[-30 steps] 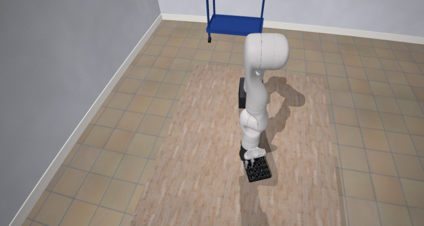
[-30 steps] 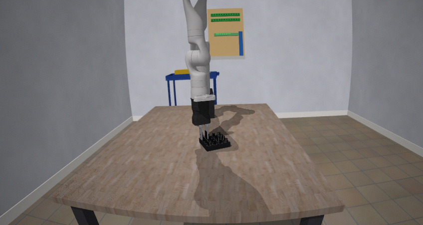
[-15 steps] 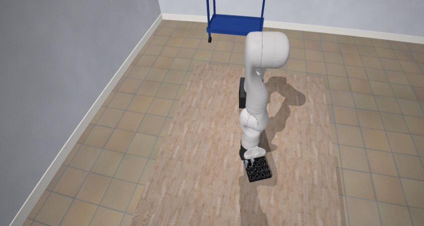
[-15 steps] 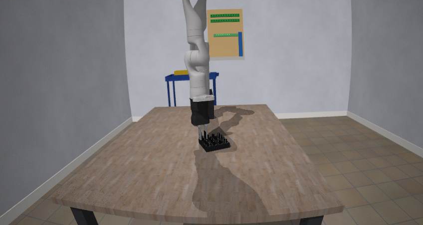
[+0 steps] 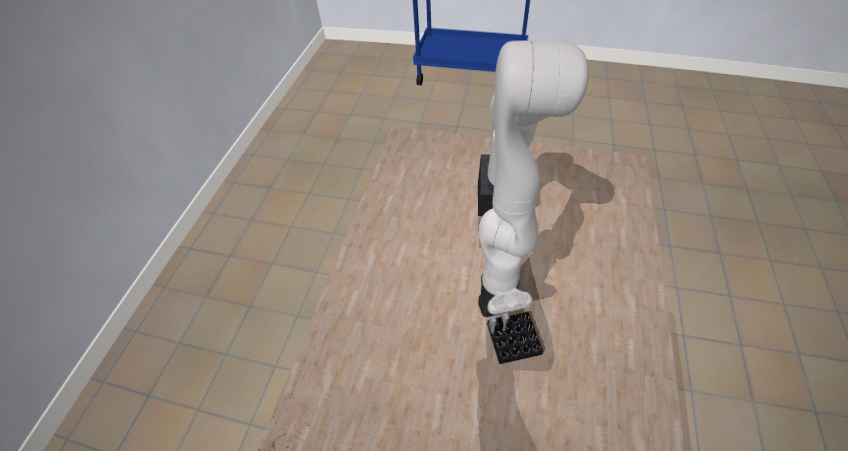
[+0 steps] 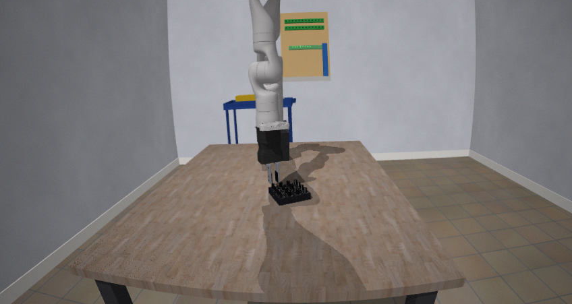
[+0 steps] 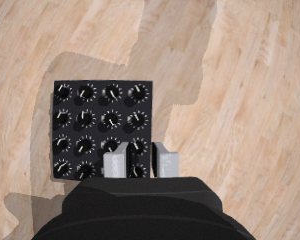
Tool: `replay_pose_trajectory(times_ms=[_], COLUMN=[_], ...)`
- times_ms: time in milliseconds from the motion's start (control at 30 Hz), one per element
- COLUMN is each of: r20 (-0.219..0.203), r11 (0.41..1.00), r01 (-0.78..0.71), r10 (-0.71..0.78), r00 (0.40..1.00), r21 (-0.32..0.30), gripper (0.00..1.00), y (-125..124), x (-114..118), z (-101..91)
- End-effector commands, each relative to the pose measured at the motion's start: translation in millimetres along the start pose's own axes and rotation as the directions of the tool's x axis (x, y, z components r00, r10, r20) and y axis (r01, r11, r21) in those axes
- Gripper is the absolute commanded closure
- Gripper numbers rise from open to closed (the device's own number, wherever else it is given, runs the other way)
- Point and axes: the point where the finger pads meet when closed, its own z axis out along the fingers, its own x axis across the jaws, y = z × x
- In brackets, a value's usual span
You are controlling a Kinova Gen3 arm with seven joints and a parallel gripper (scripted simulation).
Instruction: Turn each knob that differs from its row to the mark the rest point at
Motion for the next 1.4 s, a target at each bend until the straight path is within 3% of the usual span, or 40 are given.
replay_pose_trajectory(times_ms=[0, 1367], r20=[-0.001, 0.0], r11=[1.0, 1.0], r01=[0.017, -0.014], r10=[-0.017, 0.014], r00=[1.0, 1.0], r21=[0.003, 0.003], gripper=[0.54, 0.54], y=[-0.4, -1.6], x=[-2.0, -2.8], z=[-8.7, -14.5])
